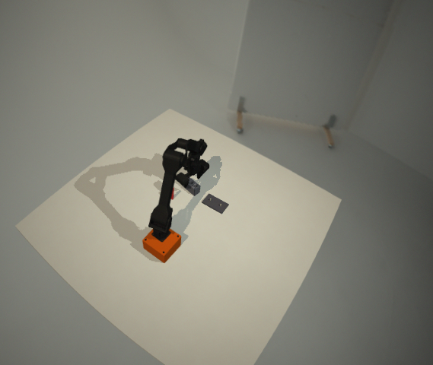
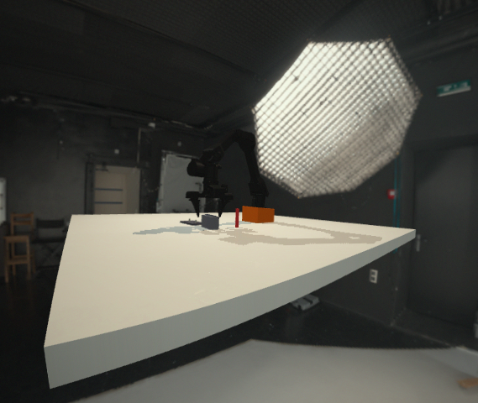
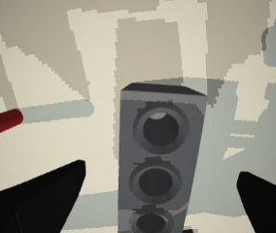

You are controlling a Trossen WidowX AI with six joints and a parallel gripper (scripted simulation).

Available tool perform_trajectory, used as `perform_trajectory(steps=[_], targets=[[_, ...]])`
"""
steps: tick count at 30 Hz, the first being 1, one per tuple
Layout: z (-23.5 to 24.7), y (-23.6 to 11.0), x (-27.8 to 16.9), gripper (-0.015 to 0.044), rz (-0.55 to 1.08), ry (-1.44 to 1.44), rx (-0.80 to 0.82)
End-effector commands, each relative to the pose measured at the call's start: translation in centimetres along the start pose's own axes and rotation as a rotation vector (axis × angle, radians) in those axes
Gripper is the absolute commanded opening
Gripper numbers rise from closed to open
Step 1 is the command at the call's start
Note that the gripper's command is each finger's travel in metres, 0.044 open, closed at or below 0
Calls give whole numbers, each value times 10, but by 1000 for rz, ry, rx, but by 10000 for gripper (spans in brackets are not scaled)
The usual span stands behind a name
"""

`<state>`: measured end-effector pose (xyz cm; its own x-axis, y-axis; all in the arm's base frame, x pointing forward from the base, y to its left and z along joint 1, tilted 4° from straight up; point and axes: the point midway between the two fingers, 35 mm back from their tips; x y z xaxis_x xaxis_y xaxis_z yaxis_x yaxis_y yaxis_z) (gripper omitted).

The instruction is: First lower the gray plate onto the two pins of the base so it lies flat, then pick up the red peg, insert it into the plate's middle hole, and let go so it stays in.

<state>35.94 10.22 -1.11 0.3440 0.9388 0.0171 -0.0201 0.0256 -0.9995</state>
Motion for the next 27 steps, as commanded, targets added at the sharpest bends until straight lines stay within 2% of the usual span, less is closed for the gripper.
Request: perform_trajectory(steps=[1, 19, 27], targets=[[3, 10, -2, 440, 7, 2, 13], [4, 37, -3, 440, 6, 0, 13], [4, 37, -3, 230, 6, 0, 13]])
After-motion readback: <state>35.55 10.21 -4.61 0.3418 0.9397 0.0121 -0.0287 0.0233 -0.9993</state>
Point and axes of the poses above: the point midway between the two fingers, 35 mm back from their tips, its own y axis out along the fingers, its own z axis across the jaws, x = y × z, and after that the axes turned 12 degrees about y, right-handed
